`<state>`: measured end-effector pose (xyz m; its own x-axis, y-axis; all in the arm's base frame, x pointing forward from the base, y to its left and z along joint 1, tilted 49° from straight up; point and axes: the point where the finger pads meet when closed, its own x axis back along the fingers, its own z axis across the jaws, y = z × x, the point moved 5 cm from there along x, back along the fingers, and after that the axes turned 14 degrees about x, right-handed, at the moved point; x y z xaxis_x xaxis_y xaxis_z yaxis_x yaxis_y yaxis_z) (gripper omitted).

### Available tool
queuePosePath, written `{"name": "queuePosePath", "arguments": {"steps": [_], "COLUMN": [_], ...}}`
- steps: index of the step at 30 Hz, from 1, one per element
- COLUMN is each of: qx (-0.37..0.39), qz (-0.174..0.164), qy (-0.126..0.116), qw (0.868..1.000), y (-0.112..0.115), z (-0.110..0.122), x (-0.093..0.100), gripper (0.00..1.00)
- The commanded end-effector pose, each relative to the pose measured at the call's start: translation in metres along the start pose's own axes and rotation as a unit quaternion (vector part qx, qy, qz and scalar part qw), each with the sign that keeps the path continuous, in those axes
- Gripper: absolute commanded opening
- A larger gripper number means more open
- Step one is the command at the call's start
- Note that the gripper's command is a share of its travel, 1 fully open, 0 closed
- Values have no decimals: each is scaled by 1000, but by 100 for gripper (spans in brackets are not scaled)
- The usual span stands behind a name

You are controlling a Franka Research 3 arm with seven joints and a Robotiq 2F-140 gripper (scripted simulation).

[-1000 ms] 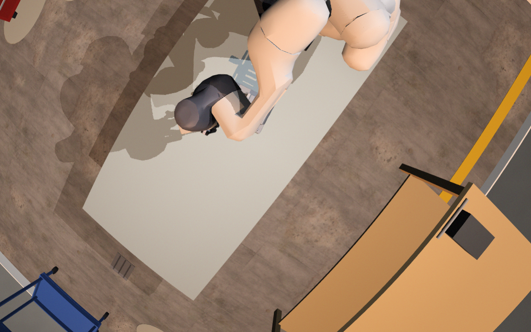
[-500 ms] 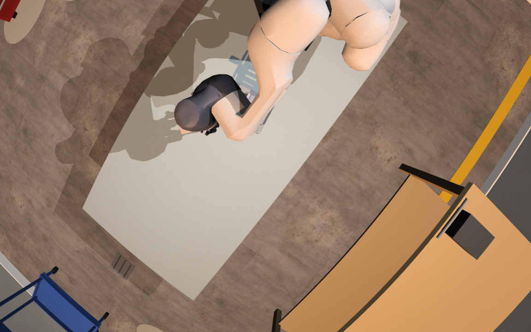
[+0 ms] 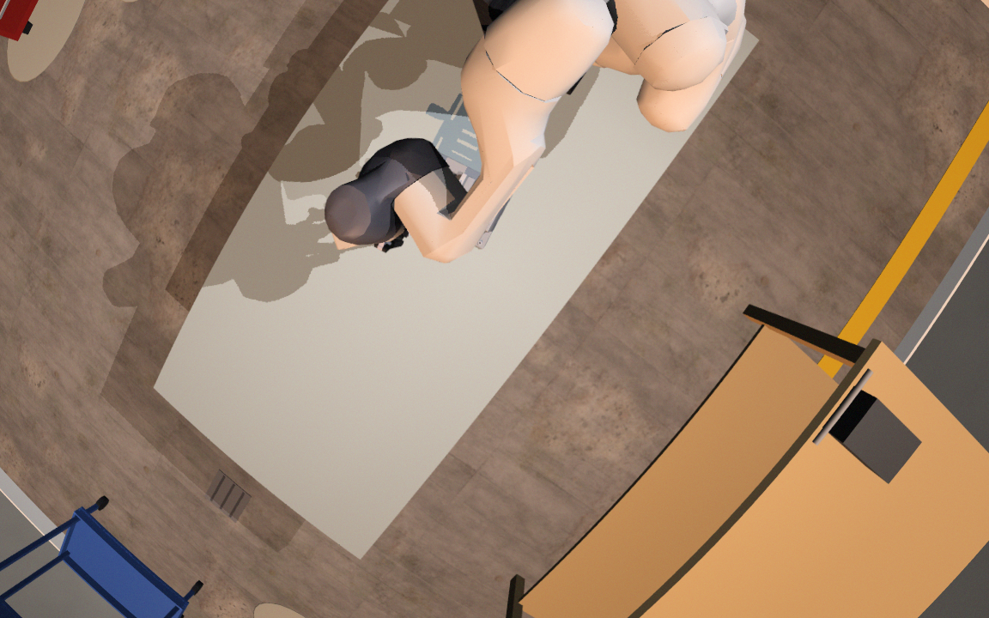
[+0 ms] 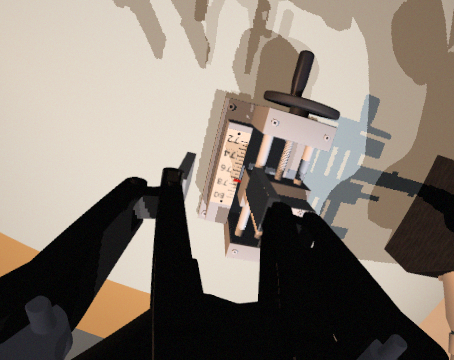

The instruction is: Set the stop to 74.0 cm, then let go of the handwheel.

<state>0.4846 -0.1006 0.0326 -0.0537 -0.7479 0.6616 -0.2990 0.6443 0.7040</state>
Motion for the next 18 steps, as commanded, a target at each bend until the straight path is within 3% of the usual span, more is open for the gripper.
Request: {"name": "queuePosePath", "arguments": {"steps": [1,18], "qx": [-4,-4], "qz": [0,0], "qy": [-1,-1], "qw": [1000,1000], "y": [0,0], "z": [-1,0], "x": [-1,1], "gripper": [33,33]}}
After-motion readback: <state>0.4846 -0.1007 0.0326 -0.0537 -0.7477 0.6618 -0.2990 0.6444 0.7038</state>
